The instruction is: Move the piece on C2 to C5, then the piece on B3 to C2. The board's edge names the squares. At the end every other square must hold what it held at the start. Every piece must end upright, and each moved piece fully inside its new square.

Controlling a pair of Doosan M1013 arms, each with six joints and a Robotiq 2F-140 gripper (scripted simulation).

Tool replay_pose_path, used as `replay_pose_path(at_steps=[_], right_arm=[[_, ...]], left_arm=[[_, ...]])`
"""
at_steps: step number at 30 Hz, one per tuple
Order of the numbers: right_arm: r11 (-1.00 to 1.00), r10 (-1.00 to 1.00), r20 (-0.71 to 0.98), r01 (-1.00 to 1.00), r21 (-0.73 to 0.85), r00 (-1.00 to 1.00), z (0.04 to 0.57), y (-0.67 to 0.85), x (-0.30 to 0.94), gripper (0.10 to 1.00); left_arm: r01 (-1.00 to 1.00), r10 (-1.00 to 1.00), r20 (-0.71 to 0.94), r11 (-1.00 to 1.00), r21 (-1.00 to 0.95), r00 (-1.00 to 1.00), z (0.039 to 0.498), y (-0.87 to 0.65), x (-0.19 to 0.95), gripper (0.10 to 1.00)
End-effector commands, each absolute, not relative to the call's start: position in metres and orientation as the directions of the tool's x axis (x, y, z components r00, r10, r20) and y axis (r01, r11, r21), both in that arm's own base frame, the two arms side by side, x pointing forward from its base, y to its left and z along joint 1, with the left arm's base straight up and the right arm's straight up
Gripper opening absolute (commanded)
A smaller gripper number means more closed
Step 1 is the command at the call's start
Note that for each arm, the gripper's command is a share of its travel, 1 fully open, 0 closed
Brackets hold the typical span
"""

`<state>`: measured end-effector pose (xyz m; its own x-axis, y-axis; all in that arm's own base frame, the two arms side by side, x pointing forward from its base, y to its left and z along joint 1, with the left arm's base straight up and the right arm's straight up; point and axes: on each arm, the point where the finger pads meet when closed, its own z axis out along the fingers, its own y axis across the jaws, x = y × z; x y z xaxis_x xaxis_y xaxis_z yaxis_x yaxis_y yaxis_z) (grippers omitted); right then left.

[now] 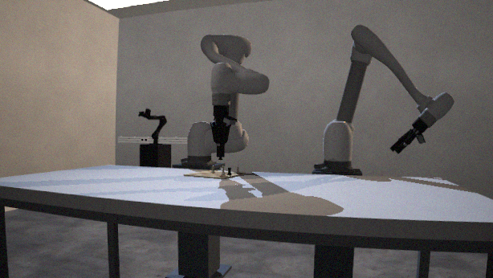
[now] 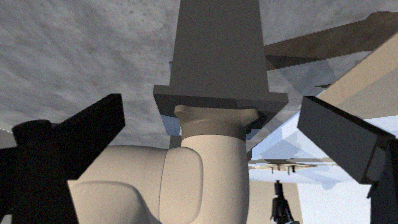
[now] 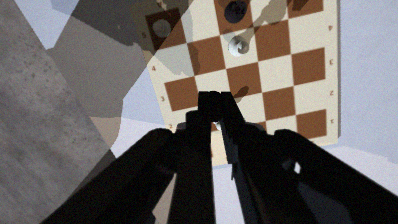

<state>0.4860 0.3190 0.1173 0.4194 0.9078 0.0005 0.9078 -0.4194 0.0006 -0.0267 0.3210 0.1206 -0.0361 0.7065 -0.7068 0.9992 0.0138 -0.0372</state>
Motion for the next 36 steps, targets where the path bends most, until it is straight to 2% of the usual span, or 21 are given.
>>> replay_pose_path(at_steps=[1, 22, 25, 36], right_arm=[[-0.42, 0.908, 0.001, 0.908, 0.001, 0.42, 0.137, 0.319, 0.486, 0.099], [-0.473, 0.881, 0.001, 0.881, 0.0, 0.473, 0.153, 0.317, 0.488, 0.099], [-0.618, 0.786, 0.001, 0.786, 0.0, 0.618, 0.154, 0.311, 0.492, 0.099], [-0.899, 0.438, 0.001, 0.438, 0.0, 0.899, 0.154, 0.296, 0.504, 0.099]], left_arm=[[0.999, 0.707, -0.706, 0.014, -0.038, -0.036, 0.121, 0.321, -0.027, 1.0], [0.999, 0.707, -0.706, 0.014, -0.038, -0.036, 0.121, 0.321, -0.027, 1.0], [0.999, 0.707, -0.706, 0.014, -0.038, -0.036, 0.121, 0.321, -0.027, 1.0], [0.999, 0.707, -0.706, 0.014, -0.038, -0.036, 0.121, 0.321, -0.027, 1.0]])
